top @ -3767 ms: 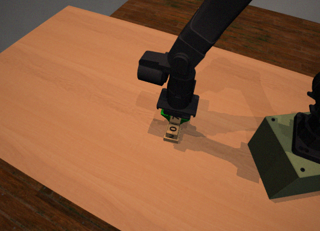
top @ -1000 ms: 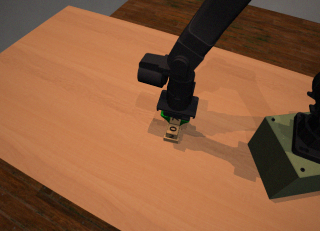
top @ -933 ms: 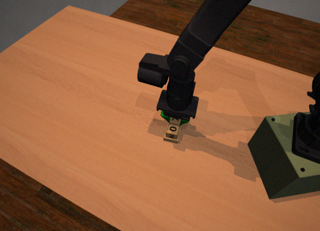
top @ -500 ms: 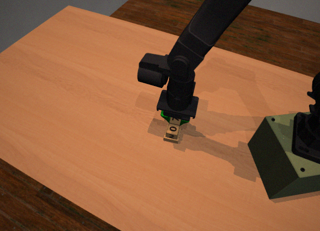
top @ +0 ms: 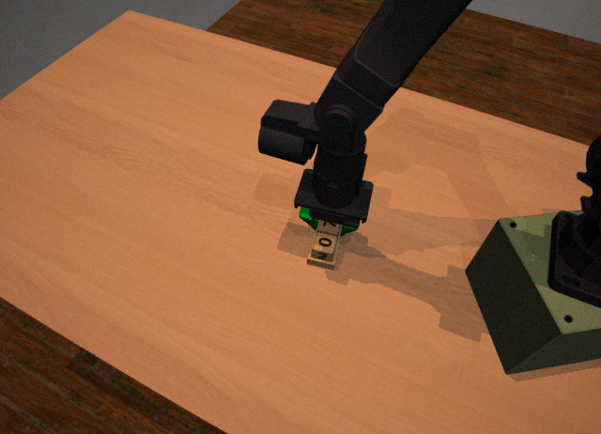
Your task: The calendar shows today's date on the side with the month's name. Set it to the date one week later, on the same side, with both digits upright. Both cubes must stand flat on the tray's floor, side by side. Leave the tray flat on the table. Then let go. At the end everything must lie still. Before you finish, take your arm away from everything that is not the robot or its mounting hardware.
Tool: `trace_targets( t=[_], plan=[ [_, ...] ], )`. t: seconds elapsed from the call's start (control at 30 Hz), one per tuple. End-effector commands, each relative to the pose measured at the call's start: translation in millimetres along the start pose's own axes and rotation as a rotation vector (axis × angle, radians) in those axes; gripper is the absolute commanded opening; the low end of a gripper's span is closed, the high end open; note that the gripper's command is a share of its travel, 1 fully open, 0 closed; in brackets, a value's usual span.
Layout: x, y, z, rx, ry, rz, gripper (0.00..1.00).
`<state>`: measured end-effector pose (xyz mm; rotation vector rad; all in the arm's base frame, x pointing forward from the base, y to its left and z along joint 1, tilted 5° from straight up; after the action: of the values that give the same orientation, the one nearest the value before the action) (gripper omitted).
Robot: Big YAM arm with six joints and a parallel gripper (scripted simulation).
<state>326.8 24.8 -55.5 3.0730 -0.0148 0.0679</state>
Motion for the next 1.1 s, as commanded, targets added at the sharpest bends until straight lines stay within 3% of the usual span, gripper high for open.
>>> trace_targets(
  t=[0.0,0.03,0.47,0.67,0.73,1.07],
  plan=[
    [11,2,2.1,0.004,0.023,-0.001,0.42],
    [11,2,2.1,0.004,0.023,-0.001,0.46],
    [11,2,1.3,0.005,0.023,-0.001,0.46],
    [18,-2,-24.4,0.008,0.044,-0.001,0.46],
    [18,-2,-24.4,0.008,0.044,-0.001,0.46],
    [22,-5,-80.3,0.010,0.059,0.002,0.46]
  ],
)
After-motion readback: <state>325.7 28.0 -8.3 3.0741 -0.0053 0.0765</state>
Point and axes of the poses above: the point where the finger pads meet when closed, its own z axis out along the fingers, its own x axis across the jaws, y = z × x, the point moved 4 cm from there along -z, back along the fingers, and after that the axes turned 12 degrees about z, right-handed, at the moved point
